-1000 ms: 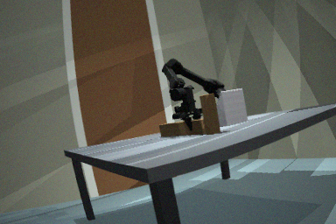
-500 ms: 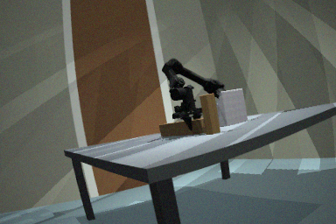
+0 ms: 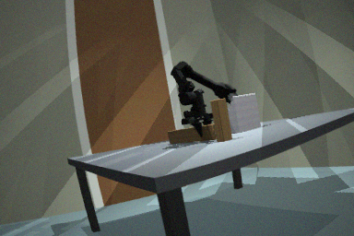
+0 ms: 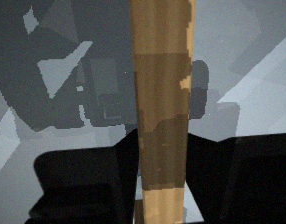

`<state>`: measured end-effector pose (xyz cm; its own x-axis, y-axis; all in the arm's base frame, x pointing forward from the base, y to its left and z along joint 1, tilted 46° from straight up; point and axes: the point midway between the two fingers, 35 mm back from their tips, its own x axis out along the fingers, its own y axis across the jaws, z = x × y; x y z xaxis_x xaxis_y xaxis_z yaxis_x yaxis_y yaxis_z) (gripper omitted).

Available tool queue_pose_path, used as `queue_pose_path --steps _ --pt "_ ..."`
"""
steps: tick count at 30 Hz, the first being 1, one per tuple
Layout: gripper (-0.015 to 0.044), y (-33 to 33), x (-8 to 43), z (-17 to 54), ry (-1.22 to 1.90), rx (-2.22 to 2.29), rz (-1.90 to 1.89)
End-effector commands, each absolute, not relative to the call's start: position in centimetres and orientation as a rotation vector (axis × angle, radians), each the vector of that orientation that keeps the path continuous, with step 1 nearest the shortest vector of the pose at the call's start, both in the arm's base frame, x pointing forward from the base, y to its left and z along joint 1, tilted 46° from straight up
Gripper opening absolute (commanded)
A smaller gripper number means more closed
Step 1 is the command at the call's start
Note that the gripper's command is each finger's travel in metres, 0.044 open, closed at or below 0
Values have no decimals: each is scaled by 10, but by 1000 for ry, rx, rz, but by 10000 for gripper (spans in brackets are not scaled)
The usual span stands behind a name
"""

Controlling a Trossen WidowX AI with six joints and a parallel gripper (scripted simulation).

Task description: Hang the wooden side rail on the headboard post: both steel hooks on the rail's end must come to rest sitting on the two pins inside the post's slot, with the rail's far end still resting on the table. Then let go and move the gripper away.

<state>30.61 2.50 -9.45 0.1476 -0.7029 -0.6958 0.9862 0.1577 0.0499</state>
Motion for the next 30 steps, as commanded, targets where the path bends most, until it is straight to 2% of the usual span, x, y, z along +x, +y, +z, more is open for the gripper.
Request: queue_pose_path --steps 1,30 --pt "0 28 308 -91 593 587 -1310" --pt "0 32 307 -88 594 588 -1310"
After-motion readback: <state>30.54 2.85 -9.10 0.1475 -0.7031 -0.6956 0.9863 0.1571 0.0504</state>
